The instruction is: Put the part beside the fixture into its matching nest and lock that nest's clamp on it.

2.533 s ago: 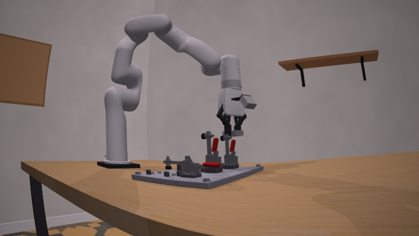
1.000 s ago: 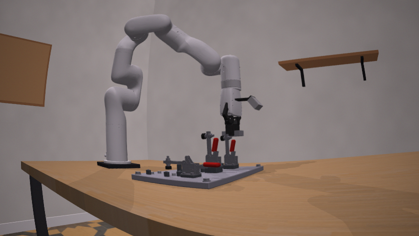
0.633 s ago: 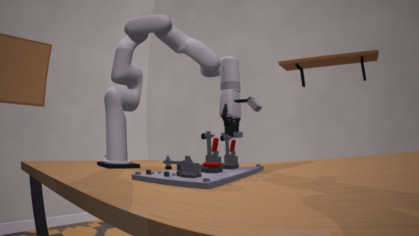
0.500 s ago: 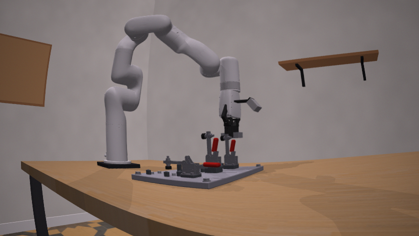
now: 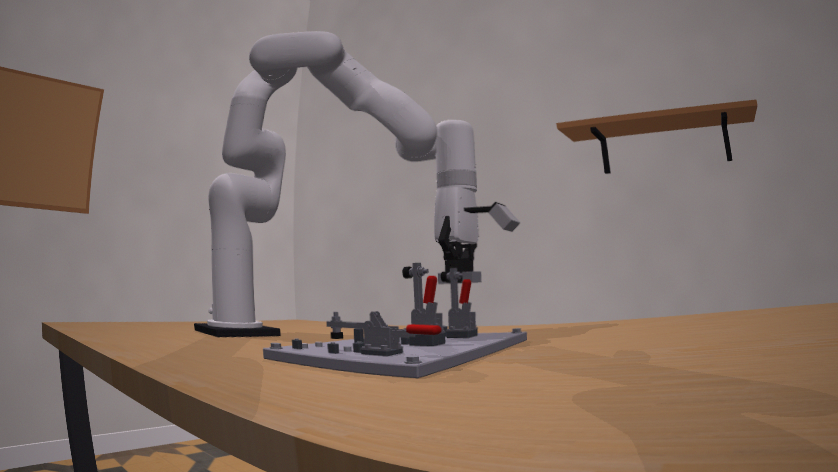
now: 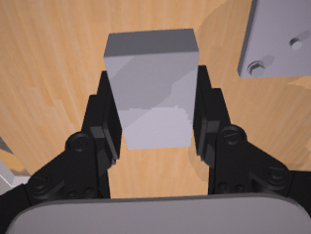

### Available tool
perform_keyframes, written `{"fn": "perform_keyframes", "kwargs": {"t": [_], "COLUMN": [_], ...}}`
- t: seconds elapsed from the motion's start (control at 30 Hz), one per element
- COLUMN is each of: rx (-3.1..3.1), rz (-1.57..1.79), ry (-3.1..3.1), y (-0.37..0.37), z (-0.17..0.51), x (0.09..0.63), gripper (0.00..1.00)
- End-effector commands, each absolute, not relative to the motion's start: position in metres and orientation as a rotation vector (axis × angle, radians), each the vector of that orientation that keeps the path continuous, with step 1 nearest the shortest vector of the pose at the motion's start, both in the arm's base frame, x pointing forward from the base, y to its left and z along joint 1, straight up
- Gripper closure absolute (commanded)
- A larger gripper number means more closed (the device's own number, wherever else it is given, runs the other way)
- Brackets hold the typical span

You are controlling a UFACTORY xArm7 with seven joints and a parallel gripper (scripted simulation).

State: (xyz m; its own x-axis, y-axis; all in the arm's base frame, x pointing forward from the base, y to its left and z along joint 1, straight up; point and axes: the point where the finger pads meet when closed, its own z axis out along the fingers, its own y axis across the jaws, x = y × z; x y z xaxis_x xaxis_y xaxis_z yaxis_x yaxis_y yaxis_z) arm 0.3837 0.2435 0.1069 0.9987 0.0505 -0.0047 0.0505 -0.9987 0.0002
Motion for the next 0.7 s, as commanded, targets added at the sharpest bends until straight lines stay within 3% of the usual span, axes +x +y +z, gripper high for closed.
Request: {"fn": "perform_keyframes", "kwargs": {"t": [0.0,0.67], "rx": [3.143,3.143], "rz": [0.001,0.001], "ry": [0.079,0.079], "y": [0.2442,0.244], "z": [0.1071,0.0989], "x": [0.3842,0.3788], "gripper": [1.0,1.0]}}
